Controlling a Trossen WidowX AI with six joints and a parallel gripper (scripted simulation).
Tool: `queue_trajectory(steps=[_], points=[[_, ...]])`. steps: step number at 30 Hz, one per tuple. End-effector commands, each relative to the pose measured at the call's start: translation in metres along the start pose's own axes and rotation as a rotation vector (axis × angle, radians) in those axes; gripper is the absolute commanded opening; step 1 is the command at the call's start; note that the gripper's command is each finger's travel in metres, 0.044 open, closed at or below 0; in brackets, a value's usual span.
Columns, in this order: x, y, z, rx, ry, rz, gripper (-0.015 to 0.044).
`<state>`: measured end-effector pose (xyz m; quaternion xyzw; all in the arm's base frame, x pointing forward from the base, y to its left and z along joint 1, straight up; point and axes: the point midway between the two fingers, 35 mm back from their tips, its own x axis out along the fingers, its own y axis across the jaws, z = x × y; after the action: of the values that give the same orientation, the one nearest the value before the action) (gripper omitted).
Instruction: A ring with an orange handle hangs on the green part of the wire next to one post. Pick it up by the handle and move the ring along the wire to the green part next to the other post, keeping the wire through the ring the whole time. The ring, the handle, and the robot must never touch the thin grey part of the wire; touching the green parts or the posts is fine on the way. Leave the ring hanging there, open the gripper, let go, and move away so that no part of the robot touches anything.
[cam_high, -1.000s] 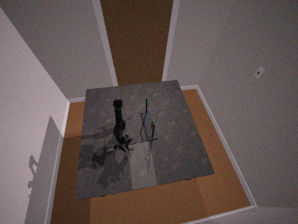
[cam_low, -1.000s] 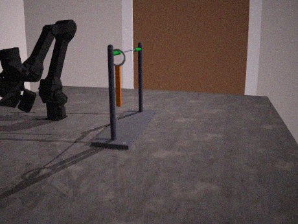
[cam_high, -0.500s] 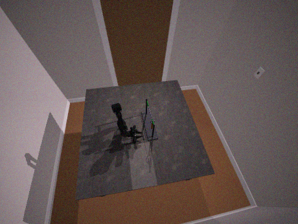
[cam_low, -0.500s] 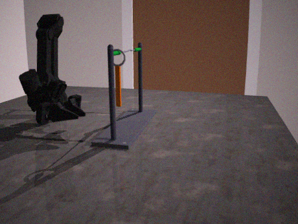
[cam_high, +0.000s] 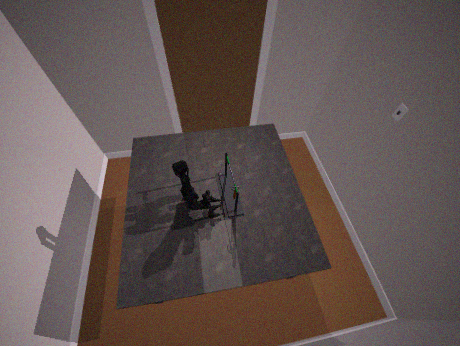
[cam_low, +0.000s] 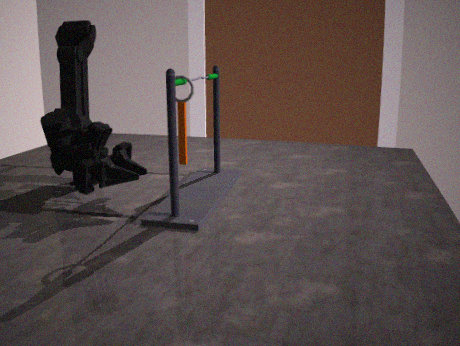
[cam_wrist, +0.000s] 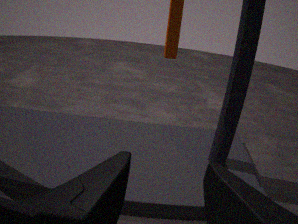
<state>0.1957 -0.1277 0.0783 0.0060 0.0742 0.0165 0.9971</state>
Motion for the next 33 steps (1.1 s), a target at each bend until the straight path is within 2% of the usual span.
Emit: queue_trajectory(steps=[1, 9, 33], points=[[0.013, -0.002, 0.014, -0.029, -0.01, 0.007, 0.016], [0.036, 0.001, 0.047, -0.028, -0.066, 0.021, 0.016], [0.064, -0.001, 0.051, -0.029, -0.066, 0.022, 0.016]])
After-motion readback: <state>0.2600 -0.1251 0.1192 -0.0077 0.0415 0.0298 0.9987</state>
